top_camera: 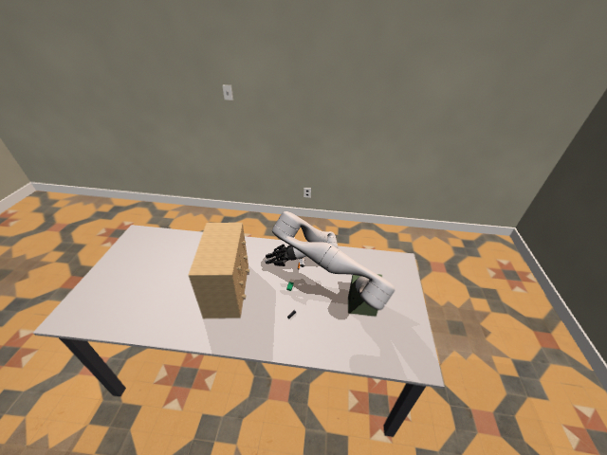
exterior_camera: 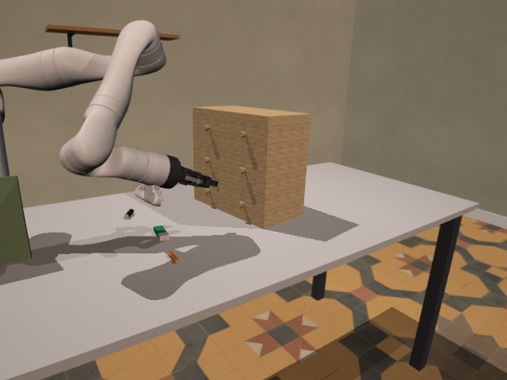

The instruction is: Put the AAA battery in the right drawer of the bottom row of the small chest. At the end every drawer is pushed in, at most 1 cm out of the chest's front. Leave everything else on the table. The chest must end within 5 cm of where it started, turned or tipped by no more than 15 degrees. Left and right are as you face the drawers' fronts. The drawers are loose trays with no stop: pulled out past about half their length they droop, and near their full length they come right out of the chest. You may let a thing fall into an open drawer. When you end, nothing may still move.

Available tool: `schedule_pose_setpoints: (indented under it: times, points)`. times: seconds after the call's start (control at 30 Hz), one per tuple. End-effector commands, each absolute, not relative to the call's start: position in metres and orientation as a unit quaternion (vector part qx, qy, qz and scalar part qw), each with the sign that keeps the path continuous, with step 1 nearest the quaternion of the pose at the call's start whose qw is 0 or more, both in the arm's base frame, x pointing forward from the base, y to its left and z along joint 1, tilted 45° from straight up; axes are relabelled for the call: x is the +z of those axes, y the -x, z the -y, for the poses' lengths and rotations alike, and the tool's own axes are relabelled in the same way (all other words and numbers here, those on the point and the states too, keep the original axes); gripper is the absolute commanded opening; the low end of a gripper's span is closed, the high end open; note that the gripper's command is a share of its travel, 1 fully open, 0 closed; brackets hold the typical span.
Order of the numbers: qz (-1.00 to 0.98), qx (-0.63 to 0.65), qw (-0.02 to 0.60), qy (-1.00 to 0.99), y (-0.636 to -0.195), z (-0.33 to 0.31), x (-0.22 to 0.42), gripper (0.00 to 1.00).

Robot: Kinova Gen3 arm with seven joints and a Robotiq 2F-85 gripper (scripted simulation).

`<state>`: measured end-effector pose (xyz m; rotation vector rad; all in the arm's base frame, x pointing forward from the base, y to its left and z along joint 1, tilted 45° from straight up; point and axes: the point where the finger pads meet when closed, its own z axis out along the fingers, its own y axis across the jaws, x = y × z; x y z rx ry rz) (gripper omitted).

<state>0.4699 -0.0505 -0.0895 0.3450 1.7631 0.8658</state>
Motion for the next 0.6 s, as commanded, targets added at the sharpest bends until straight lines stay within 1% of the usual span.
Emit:
schedule_pose_setpoints:
  times: [0.0,0.27,0.57]
  points:
    - [-0.742,0.364,0.543,-0.145,-0.470,0.051,-0.089,0.33]
    - [-0.742,0.364,0.543,-0.145,-0.473,0.048,-0.091,0.33]
    - [-0.742,0.364,0.543,-0.145,-0.490,0.028,-0.106,0.33]
